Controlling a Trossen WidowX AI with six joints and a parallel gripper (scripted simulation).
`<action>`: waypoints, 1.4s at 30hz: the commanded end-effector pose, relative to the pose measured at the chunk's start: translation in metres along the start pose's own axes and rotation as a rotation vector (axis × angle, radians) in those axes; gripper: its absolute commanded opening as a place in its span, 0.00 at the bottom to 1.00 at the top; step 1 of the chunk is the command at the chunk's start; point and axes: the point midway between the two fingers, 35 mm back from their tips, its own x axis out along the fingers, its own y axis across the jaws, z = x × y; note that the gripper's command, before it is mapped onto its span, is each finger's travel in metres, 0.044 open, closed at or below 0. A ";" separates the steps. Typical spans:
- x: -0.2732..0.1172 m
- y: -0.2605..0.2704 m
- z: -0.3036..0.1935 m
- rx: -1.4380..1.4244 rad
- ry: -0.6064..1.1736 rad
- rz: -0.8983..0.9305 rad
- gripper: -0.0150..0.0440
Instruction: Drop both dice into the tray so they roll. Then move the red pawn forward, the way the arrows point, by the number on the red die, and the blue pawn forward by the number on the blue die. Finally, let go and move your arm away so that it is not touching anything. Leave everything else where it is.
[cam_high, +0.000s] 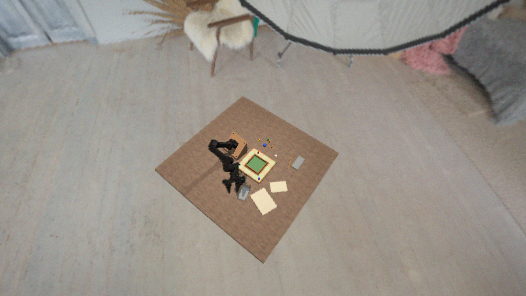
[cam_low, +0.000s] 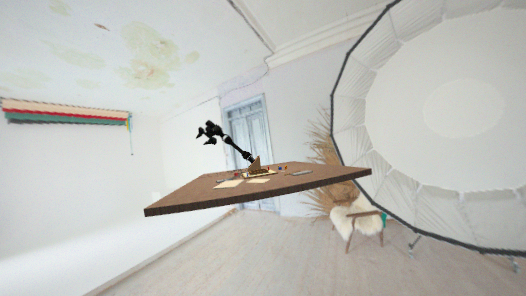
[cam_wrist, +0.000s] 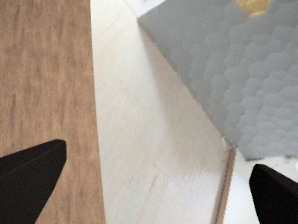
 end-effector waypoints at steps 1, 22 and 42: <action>0.000 0.002 -0.001 -0.004 0.000 0.004 0.89; -0.069 0.233 -0.201 -0.437 0.204 0.708 0.72; -0.120 0.298 -0.287 -0.526 0.350 0.967 0.72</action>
